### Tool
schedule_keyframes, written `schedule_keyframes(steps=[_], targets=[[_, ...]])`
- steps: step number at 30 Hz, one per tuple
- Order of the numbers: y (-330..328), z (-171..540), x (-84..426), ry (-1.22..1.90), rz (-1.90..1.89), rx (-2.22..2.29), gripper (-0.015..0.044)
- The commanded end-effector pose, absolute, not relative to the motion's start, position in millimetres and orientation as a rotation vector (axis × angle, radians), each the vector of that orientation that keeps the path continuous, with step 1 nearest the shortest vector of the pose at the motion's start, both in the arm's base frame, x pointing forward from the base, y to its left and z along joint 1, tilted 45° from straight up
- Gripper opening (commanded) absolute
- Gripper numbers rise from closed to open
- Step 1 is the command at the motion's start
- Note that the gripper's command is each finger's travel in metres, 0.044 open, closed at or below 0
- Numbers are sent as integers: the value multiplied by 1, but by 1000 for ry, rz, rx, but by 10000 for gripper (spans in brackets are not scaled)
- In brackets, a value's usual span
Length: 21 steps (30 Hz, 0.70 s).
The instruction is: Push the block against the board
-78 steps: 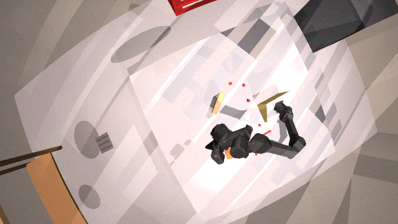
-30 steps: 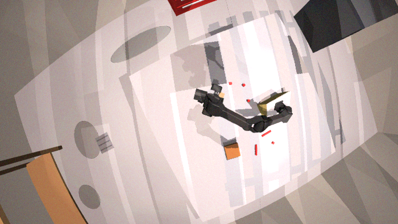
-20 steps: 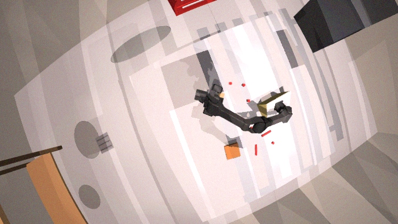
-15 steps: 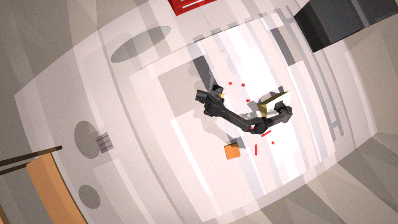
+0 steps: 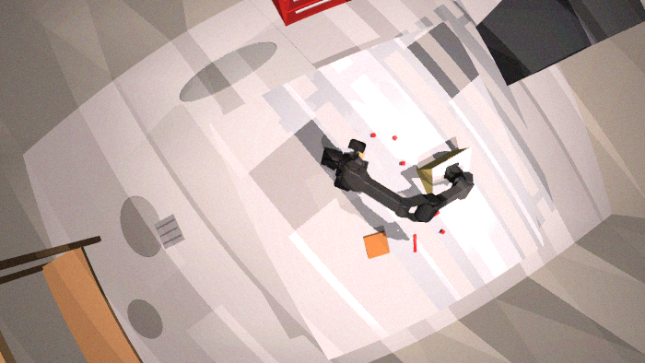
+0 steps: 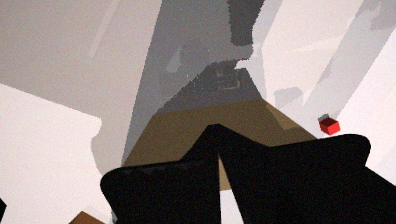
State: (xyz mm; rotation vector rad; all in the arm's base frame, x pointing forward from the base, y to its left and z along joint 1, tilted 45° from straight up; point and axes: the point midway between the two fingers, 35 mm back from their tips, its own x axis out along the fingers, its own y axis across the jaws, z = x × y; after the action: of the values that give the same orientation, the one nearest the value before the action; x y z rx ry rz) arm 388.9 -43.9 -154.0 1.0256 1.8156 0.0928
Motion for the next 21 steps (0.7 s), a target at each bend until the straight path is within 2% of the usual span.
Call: schedule_keyframes(steps=[1, 21], targets=[[-41, -151, 383, 1820, 92, 1035, 0], [-31, -139, 363, 1822, 92, 1036, 0]])
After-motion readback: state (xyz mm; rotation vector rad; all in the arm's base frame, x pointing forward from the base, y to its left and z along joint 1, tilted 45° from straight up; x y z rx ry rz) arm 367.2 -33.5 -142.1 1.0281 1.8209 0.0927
